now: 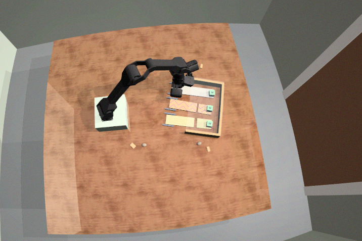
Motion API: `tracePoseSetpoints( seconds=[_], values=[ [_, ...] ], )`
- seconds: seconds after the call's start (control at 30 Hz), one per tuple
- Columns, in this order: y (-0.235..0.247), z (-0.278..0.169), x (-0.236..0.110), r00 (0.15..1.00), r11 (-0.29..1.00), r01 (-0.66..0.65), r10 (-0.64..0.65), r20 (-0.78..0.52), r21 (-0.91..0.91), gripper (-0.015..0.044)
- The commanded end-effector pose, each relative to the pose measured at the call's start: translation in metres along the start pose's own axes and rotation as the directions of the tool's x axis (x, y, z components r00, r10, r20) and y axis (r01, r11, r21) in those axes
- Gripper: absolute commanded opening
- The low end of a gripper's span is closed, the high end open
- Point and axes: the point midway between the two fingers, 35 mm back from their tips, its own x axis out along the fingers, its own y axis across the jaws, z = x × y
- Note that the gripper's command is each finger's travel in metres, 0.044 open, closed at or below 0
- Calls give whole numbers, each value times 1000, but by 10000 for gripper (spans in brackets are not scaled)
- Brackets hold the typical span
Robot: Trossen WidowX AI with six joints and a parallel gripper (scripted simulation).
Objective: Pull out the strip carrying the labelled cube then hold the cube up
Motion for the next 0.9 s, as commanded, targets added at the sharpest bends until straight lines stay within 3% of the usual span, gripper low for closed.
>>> tracePoseSetpoints(
  seconds=[0.0, 0.87],
  values=[
    [1, 0, 6, 1000, 1000, -3, 3, 1, 4, 0],
    [2, -2, 30, 1000, 1000, -3, 3, 1, 4, 0]
  ],
)
